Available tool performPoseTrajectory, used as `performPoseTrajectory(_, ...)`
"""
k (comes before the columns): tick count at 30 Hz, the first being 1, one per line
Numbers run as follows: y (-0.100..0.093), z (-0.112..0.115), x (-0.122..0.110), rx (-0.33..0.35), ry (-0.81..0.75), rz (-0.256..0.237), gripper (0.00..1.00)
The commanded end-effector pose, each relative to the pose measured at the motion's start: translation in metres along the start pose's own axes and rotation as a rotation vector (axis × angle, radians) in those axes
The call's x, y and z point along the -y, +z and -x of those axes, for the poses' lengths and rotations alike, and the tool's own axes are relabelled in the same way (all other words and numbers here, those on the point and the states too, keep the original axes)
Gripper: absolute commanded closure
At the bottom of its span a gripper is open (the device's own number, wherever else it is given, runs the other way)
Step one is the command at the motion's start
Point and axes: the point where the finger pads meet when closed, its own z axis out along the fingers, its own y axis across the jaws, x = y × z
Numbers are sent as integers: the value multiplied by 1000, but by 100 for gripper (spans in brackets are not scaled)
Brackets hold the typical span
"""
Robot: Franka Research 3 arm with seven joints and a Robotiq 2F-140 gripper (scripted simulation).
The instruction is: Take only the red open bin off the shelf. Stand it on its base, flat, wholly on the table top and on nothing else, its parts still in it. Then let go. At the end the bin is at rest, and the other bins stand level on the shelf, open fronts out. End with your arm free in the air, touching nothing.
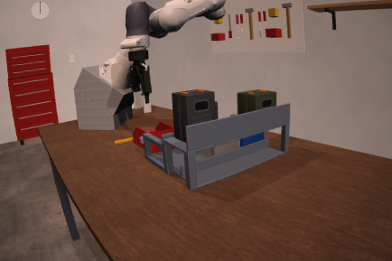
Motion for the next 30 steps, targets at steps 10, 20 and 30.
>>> performPoseTrajectory(10, 0, 0, -3, -17, -1, -21, 43)
performPoseTrajectory(20, 0, 0, -3, -17, -1, -21, 43)
performPoseTrajectory(30, 0, 0, -3, -17, -1, -21, 43)
